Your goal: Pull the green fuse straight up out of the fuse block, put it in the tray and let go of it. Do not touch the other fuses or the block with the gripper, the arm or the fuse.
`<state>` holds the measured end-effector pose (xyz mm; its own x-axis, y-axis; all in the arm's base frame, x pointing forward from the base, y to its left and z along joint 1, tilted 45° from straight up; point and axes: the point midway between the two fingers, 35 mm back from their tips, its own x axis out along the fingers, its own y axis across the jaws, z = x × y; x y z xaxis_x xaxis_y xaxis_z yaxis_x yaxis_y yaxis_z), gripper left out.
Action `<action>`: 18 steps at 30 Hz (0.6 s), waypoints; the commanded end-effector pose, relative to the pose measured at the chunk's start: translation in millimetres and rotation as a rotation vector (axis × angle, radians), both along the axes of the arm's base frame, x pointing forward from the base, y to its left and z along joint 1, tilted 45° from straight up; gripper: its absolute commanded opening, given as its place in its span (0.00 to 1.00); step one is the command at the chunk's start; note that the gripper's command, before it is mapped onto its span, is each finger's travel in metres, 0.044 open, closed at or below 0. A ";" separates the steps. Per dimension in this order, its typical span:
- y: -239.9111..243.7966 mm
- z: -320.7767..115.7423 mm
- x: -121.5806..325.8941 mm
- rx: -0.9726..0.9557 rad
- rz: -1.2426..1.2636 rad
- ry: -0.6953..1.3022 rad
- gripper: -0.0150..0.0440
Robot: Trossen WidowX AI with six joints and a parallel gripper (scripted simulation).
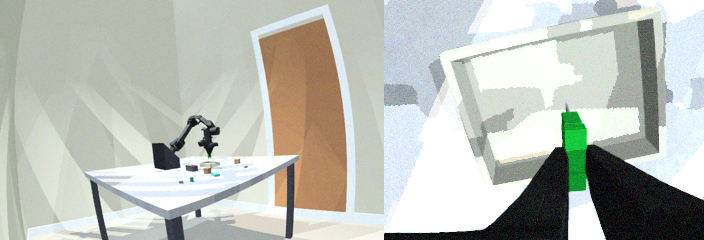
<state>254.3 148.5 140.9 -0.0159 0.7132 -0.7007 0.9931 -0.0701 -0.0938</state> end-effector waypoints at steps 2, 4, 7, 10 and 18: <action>4.7 -6.1 -0.7 -0.001 -0.005 0.008 0.25; 7.0 -8.4 -0.8 -0.001 -0.005 0.008 0.25; 10.5 -11.7 -1.0 -0.001 -0.005 0.008 0.25; 14.0 -14.9 -1.3 0.000 -0.005 0.008 0.25; 19.5 -17.6 -1.6 0.007 0.002 0.002 0.30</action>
<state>252.5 168.4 122.9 -0.0191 0.7178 -0.6959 0.9930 -0.0676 -0.0970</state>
